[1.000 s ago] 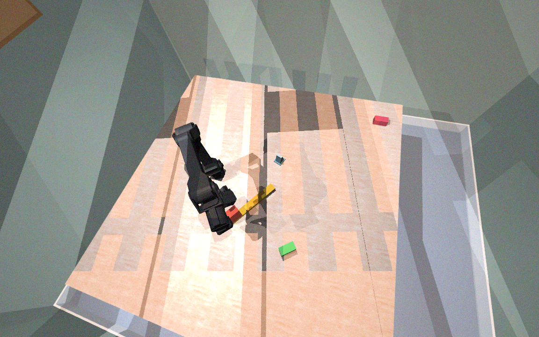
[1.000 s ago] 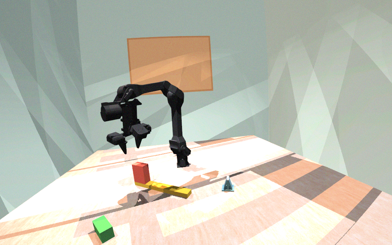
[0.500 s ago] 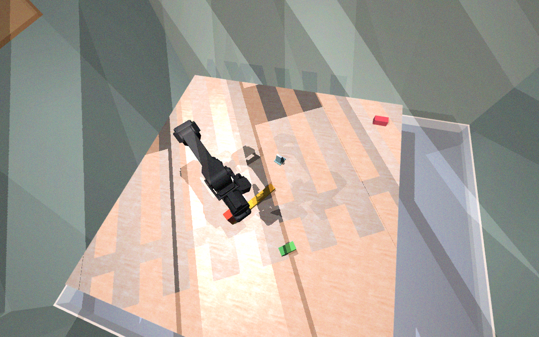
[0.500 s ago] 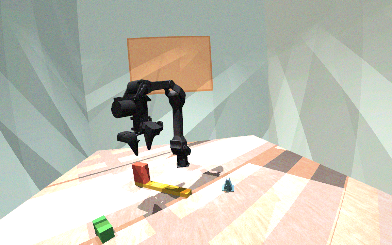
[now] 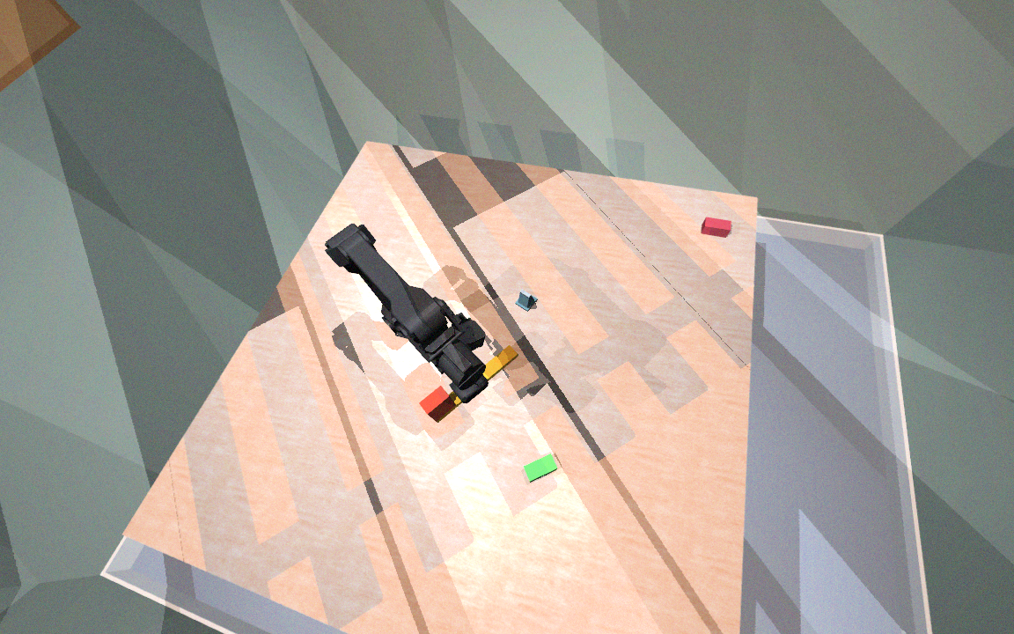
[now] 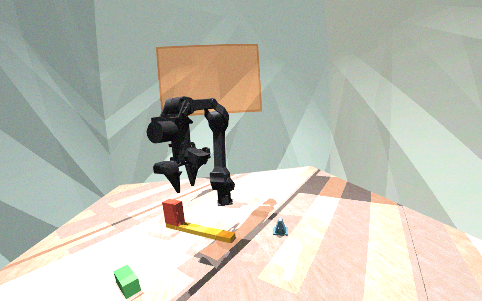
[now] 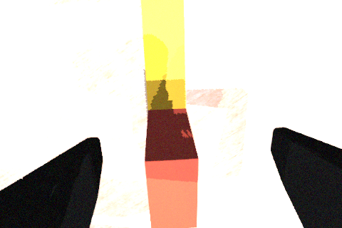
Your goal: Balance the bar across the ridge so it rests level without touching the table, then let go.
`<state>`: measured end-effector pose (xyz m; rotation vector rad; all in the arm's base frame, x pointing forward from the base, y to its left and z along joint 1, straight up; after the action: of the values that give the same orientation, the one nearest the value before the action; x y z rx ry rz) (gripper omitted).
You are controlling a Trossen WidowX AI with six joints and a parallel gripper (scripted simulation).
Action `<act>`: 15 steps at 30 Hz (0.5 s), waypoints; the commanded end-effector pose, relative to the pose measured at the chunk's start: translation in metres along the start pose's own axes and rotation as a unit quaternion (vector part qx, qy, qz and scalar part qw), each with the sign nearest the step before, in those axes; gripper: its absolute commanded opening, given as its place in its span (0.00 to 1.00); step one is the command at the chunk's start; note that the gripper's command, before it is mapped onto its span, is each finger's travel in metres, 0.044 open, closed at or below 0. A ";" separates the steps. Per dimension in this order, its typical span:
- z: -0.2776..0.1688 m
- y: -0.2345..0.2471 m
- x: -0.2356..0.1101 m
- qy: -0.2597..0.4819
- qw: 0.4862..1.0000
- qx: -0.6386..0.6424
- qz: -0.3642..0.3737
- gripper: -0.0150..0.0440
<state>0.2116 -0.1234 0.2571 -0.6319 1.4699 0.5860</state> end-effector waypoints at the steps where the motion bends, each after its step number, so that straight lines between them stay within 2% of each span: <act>1: 0.002 -0.001 0.020 -0.003 1.000 0.001 0.004 0.79; 15: 0.001 0.004 0.111 -0.003 1.000 0.001 0.004 0.79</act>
<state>0.2154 -0.1244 0.1717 -0.6383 1.4607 0.5798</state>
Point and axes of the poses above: the point midway between the two fingers, 35 mm back from their tips, its own x axis out along the fingers, its own y axis across the jaws, z = x × y, the point moved 7 cm from there along -x, back along the fingers, and after that the axes turned 12 degrees about x, right-handed, at the moved point
